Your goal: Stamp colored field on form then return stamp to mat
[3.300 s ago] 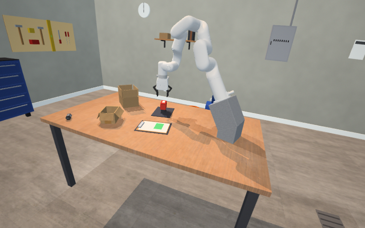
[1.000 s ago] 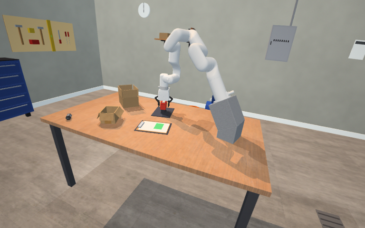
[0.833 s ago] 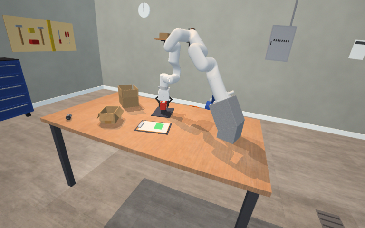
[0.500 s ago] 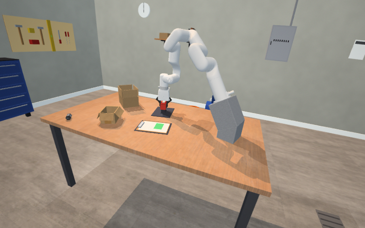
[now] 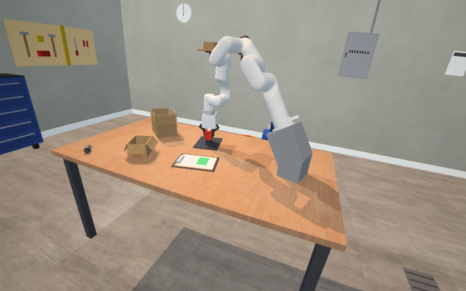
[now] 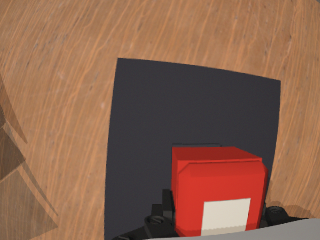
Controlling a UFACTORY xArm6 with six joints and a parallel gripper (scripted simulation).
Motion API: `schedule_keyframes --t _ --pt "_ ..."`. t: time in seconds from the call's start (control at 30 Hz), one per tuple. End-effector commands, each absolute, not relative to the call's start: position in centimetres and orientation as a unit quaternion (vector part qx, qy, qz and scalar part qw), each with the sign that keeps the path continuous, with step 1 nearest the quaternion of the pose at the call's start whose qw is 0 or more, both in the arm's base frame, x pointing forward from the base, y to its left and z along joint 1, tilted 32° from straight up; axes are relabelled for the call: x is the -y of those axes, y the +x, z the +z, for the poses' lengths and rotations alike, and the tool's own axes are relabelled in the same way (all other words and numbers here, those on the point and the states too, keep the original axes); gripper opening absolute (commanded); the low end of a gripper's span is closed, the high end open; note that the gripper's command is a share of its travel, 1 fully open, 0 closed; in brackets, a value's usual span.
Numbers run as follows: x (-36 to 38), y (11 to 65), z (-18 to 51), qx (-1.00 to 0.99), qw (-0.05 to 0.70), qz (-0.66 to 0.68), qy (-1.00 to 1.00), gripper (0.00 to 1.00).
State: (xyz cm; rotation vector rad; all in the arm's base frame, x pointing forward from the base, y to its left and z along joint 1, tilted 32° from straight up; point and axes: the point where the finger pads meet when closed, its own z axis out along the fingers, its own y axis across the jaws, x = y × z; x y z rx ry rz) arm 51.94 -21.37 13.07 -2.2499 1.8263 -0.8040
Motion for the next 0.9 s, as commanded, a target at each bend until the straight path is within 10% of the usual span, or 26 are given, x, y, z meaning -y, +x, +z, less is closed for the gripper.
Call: schedule_keyframes --t 0.0,0.87 --pt "21.4 52.0 13.2 -0.606 0.068 -0.268 -0.746 0.32" --pt "20.7 50.5 15.9 -0.606 0.068 -0.268 -0.746 0.32"
